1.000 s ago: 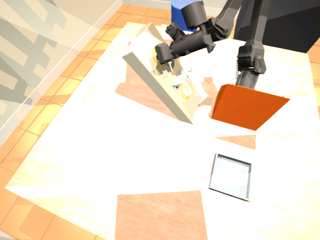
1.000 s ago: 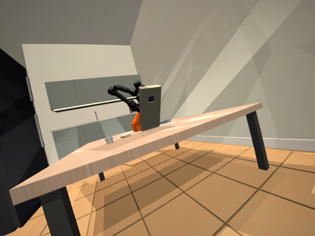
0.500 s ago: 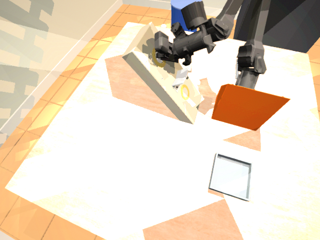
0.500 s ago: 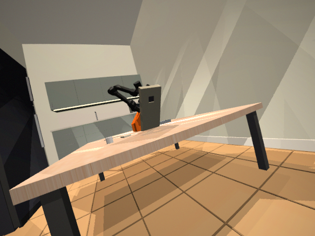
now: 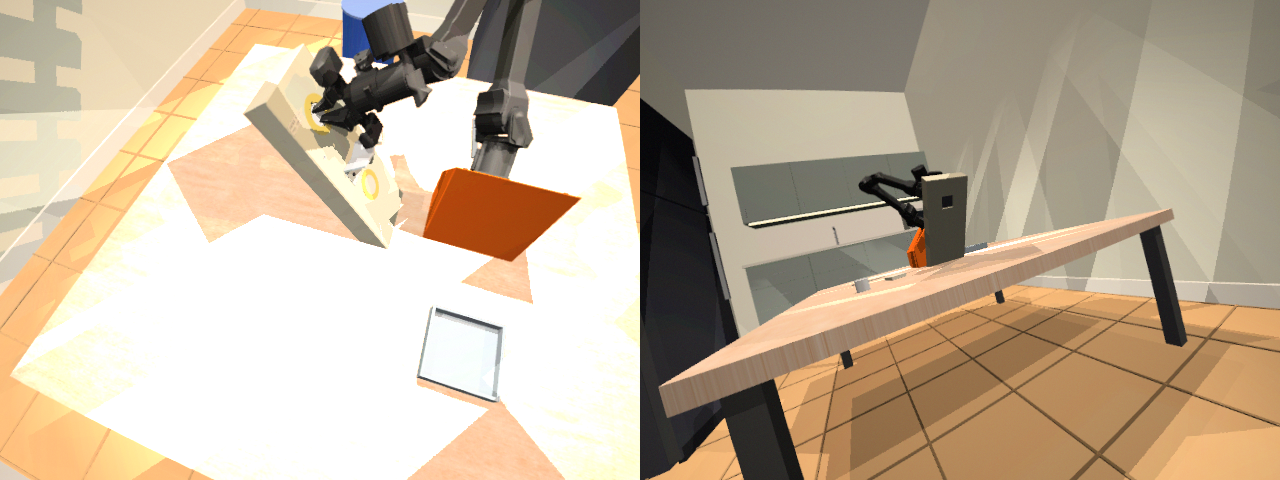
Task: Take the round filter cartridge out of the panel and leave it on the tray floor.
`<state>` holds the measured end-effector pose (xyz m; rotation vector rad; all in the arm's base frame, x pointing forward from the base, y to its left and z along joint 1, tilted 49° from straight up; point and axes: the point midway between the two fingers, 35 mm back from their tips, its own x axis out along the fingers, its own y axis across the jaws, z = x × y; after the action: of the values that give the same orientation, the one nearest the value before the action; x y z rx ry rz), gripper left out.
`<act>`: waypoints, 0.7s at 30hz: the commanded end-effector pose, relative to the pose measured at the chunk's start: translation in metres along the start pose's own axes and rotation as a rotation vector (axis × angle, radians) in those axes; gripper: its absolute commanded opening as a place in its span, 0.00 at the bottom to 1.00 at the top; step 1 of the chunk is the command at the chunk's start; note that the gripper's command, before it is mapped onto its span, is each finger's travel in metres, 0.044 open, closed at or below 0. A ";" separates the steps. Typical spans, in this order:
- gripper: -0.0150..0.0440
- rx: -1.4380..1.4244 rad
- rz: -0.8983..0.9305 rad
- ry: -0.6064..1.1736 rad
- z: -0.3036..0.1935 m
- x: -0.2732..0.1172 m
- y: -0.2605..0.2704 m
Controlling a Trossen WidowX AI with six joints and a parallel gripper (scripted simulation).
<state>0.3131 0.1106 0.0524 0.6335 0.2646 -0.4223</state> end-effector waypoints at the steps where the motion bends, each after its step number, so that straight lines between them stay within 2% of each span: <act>1: 0.25 0.163 -0.002 0.014 -0.002 0.004 0.000; 7: 0.25 0.361 -0.003 0.013 -0.002 0.004 0.000; 12: 0.25 0.312 -0.005 0.015 -0.002 0.001 0.001; 21: 0.25 0.278 -0.020 0.027 -0.007 -0.034 0.002</act>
<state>0.2956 0.1162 0.0573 0.9113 0.2129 -0.4971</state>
